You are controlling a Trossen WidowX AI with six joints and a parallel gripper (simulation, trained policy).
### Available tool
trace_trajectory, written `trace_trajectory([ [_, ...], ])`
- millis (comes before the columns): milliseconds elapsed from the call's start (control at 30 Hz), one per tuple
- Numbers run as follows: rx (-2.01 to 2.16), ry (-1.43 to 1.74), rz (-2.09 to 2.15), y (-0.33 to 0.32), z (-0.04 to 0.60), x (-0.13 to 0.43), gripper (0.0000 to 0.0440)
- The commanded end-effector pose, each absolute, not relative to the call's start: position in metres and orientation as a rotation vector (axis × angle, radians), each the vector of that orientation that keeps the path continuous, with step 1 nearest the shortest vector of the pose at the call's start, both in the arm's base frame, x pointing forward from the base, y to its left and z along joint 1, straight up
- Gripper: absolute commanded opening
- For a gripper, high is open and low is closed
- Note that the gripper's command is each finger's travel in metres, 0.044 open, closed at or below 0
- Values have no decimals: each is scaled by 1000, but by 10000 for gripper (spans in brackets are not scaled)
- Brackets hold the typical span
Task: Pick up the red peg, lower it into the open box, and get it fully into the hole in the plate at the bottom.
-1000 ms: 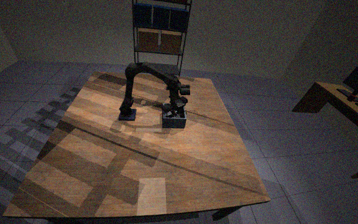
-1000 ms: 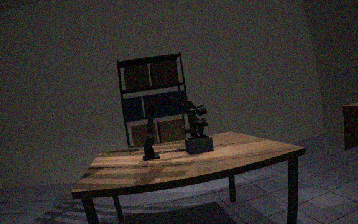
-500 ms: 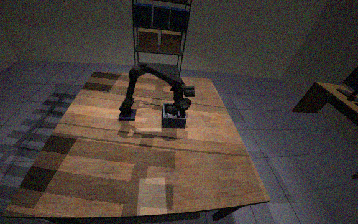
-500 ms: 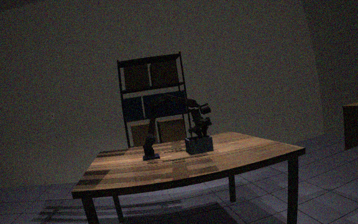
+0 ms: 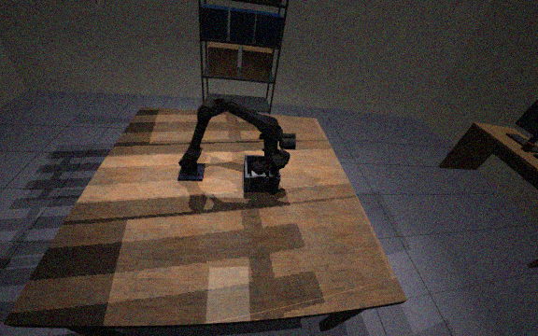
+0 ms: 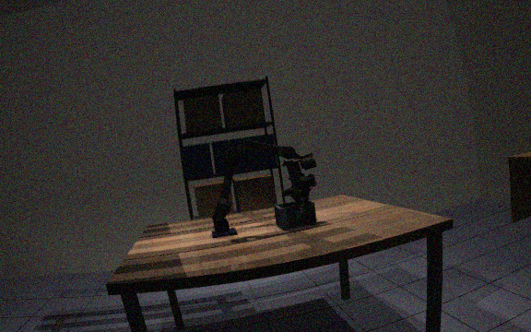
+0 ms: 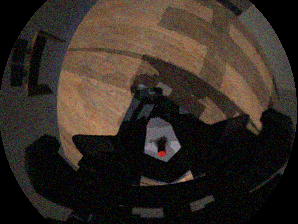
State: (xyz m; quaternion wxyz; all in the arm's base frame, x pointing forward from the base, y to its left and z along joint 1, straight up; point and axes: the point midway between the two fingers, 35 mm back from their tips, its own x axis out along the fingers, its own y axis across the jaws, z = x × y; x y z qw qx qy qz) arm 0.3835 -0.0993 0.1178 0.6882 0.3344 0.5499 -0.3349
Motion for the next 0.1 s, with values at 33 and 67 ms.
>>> trace_trajectory([
  [33, 727, 1187, -805, -130, 124, 385, 167],
  [67, 725, 1186, -809, -133, 124, 385, 168],
])
